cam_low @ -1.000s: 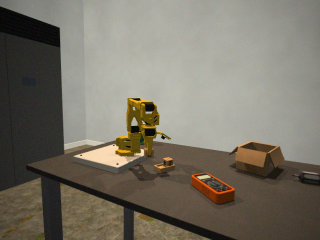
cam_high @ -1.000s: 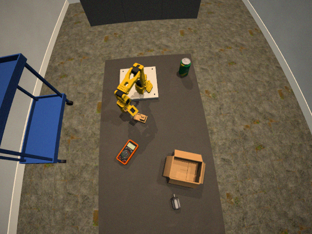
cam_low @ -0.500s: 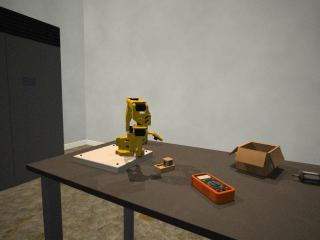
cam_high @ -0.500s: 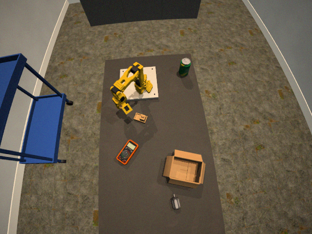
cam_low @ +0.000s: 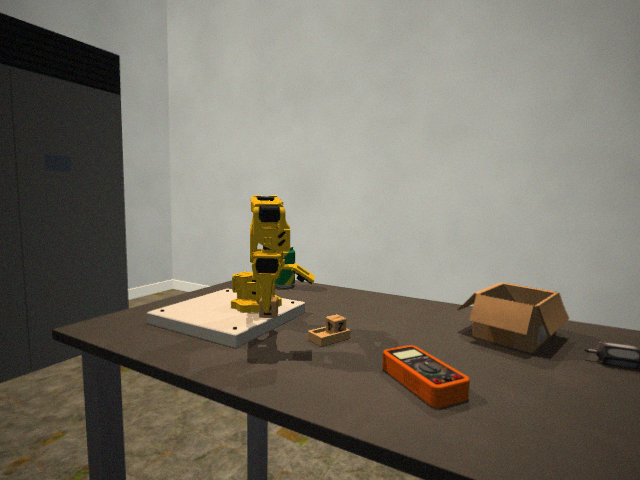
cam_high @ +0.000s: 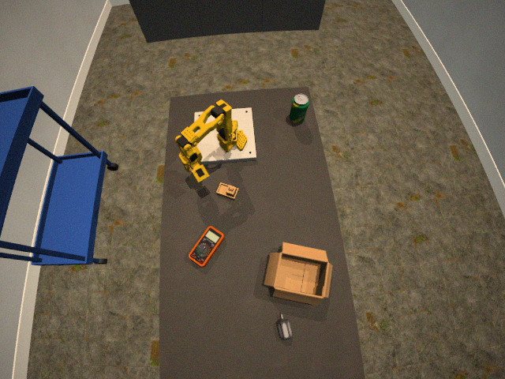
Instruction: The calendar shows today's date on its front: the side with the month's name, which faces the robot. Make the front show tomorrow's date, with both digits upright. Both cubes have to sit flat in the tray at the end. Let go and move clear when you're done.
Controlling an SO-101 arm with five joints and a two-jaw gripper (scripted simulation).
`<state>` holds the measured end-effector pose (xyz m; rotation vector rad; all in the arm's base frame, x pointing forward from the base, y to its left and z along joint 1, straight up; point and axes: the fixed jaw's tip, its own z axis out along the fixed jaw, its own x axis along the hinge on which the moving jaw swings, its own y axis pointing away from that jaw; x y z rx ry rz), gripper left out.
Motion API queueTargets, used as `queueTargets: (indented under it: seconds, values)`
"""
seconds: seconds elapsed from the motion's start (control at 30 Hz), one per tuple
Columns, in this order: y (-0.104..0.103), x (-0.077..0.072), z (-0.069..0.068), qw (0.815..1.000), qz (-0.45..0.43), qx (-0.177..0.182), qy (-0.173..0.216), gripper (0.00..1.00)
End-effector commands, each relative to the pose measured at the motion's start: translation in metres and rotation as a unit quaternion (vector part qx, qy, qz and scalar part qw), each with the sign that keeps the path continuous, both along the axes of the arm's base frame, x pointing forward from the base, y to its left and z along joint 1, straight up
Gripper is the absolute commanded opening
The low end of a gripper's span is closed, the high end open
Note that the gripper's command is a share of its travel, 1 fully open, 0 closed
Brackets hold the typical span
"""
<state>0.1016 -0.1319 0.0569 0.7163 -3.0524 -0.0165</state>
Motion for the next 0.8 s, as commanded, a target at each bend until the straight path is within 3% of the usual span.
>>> queueTargets:
  seconds: [0.0,0.3,0.77]
  values:
    - [-0.004,-0.006,0.001,1.000,-0.017,-0.005,-0.005,0.00]
    - [-0.011,-0.020,0.001,0.998,-0.066,-0.005,-0.004,0.00]
    - [-0.012,-0.021,-0.002,0.998,-0.070,-0.005,-0.004,0.00]
